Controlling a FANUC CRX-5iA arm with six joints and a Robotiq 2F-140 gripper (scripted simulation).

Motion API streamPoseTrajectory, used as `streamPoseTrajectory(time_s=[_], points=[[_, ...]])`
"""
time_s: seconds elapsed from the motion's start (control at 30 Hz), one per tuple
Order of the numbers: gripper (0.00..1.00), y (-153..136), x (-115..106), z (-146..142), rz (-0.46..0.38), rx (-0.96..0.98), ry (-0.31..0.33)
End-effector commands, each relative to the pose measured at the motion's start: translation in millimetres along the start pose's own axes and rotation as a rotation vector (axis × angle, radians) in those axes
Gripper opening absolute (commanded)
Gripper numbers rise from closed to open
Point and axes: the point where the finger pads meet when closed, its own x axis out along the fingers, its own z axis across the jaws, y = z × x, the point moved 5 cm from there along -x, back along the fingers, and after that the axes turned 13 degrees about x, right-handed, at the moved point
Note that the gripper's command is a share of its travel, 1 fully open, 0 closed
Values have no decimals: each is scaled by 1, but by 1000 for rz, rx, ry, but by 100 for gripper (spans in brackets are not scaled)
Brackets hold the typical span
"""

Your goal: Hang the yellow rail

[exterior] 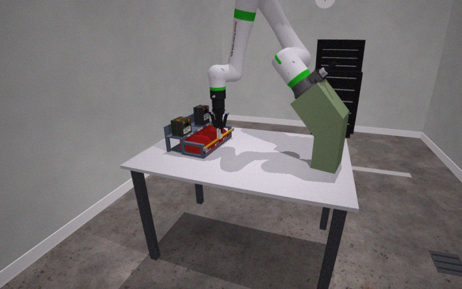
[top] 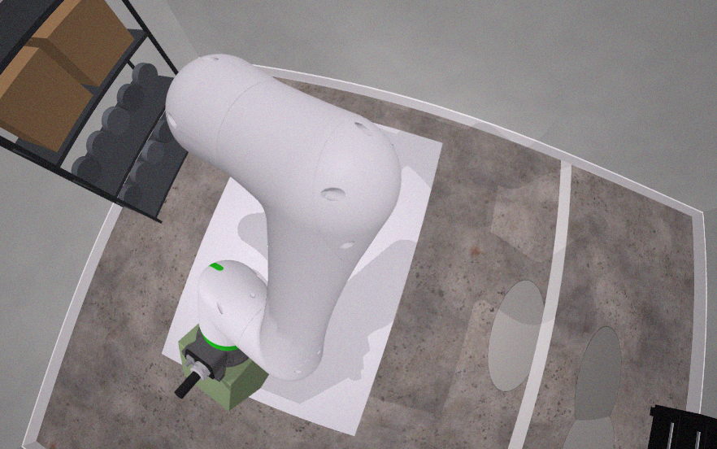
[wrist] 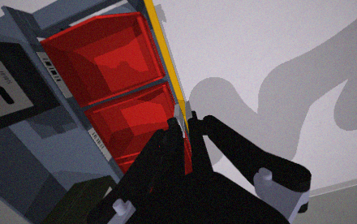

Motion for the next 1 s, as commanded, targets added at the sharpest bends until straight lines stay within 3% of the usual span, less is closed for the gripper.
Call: streamPoseTrajectory(time_s=[0.0,0.97], points=[[0,0,1,0,0,0,0],[0,0,4,0,0,0,0]])
